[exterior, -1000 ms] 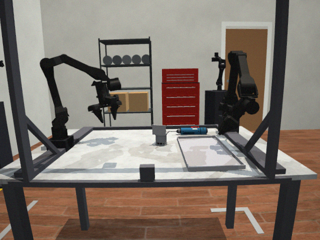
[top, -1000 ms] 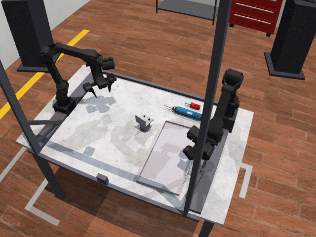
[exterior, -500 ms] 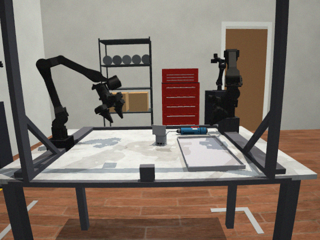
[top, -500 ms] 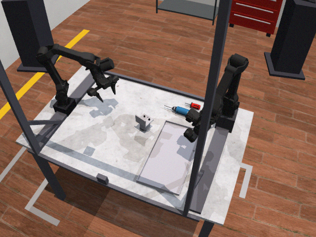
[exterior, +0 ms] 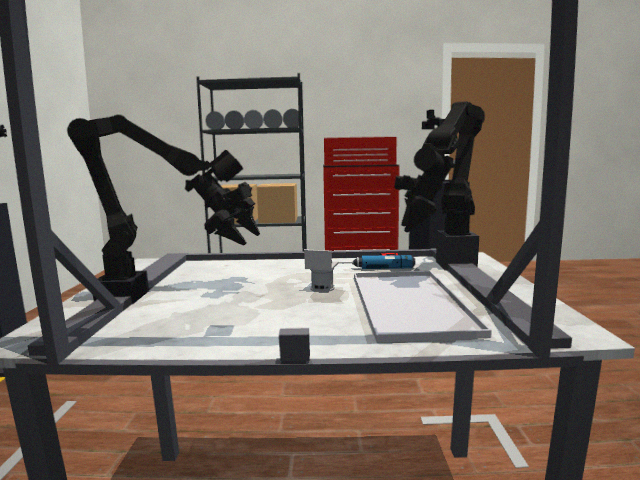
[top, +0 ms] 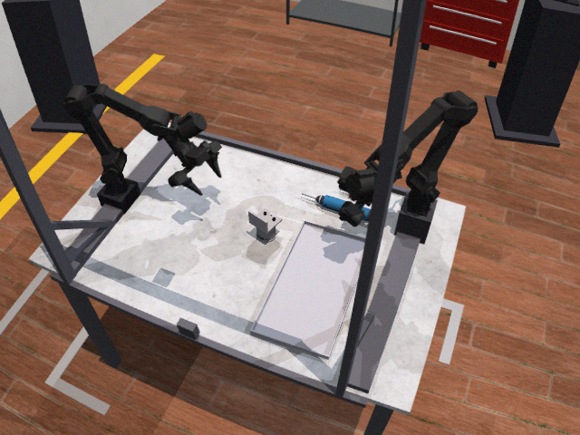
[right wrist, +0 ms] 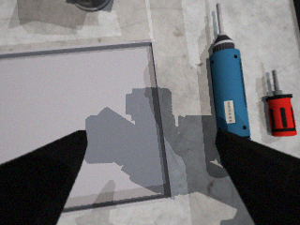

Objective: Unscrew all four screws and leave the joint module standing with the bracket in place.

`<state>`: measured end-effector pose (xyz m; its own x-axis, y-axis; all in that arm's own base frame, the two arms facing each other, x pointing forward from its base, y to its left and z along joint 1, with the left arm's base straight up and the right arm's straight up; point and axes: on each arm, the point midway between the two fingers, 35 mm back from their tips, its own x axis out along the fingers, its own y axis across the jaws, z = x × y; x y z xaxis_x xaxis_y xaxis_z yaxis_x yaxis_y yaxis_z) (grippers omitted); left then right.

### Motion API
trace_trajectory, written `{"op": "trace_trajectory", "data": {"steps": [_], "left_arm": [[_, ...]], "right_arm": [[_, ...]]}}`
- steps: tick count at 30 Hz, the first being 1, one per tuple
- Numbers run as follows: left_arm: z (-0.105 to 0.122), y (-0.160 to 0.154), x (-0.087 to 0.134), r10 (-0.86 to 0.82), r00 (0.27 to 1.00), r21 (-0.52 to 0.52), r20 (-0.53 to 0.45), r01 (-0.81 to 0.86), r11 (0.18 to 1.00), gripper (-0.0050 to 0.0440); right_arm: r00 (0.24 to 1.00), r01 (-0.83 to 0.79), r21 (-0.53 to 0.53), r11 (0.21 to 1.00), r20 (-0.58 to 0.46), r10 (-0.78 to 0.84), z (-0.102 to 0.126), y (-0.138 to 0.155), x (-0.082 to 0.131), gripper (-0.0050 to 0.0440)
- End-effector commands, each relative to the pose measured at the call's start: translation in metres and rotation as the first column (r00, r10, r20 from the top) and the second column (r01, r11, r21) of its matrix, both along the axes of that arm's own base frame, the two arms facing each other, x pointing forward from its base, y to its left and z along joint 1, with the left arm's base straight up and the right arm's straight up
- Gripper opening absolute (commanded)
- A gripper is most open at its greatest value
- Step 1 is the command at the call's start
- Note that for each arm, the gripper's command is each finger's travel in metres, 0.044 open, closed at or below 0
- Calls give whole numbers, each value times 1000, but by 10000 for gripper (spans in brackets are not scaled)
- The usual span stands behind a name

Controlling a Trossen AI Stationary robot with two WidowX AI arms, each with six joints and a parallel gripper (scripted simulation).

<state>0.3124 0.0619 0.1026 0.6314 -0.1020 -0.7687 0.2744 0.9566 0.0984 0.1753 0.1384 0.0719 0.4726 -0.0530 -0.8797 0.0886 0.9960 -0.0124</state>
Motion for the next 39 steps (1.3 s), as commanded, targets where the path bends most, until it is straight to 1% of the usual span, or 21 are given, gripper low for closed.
{"op": "trace_trajectory", "data": {"steps": [1, 12, 14, 16, 20, 24, 29, 39], "left_arm": [[2, -4, 13, 62, 995, -16, 78, -61, 998, 400], [2, -15, 41, 185, 958, -84, 218, -170, 982, 400], [2, -15, 41, 185, 958, -84, 218, -170, 982, 400], [3, -17, 46, 207, 948, -98, 242, -189, 977, 400], [3, -23, 59, 261, 918, -133, 298, -230, 964, 400], [4, -27, 70, 305, 888, -165, 344, -263, 951, 400], [3, -32, 81, 356, 850, -203, 390, -297, 933, 400], [4, -33, 83, 361, 844, -208, 397, -300, 931, 400]], "right_arm": [[999, -35, 37, 999, -11, 36, 21, -24, 13, 400], [994, -91, 28, 995, -58, 93, 44, -77, 33, 400], [994, -91, 28, 995, -58, 93, 44, -77, 33, 400], [990, -103, 22, 994, -93, 104, 44, -87, 37, 400], [985, -127, 24, 992, -113, 129, 53, -109, 45, 400], [981, -143, 25, 989, -126, 145, 59, -124, 50, 400], [979, -152, 26, 988, -135, 154, 62, -132, 53, 400], [980, -153, 25, 988, -127, 155, 64, -133, 52, 400]]}}
